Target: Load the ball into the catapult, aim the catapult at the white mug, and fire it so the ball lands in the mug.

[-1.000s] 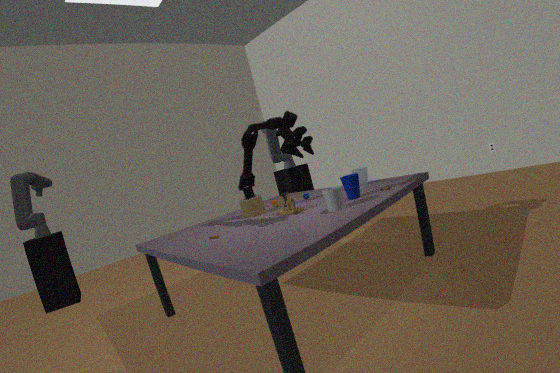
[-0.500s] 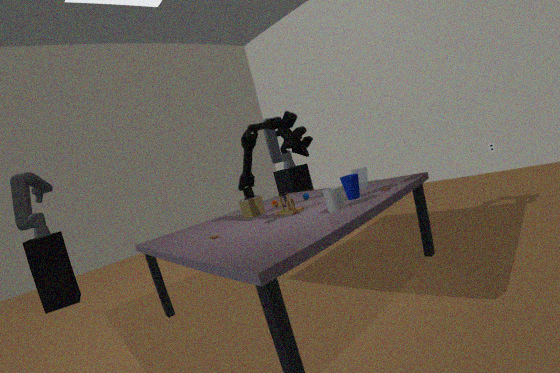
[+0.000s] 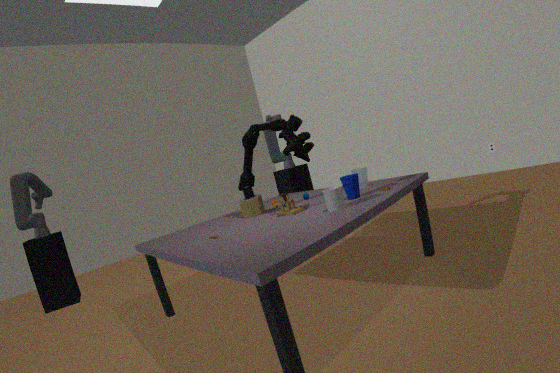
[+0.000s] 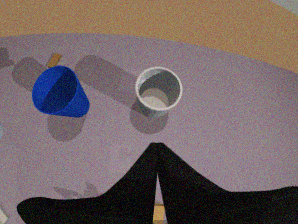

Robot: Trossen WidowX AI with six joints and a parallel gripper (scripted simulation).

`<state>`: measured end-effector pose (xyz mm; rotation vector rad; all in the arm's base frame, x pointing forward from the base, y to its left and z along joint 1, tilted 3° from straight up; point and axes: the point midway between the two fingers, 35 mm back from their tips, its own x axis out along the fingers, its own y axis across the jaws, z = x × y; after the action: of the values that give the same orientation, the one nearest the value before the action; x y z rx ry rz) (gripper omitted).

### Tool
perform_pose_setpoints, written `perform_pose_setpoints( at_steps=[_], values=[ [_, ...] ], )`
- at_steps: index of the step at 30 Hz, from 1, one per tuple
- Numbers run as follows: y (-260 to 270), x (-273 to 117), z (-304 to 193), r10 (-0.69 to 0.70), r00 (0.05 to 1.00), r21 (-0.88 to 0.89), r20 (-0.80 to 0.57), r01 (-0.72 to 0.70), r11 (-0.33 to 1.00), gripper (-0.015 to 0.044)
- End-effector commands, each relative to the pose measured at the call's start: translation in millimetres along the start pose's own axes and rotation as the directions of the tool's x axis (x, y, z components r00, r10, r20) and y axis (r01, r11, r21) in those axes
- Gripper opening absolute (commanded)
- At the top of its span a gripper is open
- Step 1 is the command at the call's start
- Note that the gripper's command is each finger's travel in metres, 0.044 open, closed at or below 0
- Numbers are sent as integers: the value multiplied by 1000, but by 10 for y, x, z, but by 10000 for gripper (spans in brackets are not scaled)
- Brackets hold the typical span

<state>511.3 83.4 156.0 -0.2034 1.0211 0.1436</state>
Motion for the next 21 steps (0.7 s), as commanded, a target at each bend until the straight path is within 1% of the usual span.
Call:
perform_pose_setpoints(
  at_steps=[1, 11, 21],
  values=[
    [165, 65, -213, -11, 997, -85, -72, 5, 996, 0],
    [531, 146, -779, -68, 967, -317, -246, -14, 948, 0],
    [791, 127, -1352, -162, 908, -541, -387, -81, 837, 0]
  ],
)
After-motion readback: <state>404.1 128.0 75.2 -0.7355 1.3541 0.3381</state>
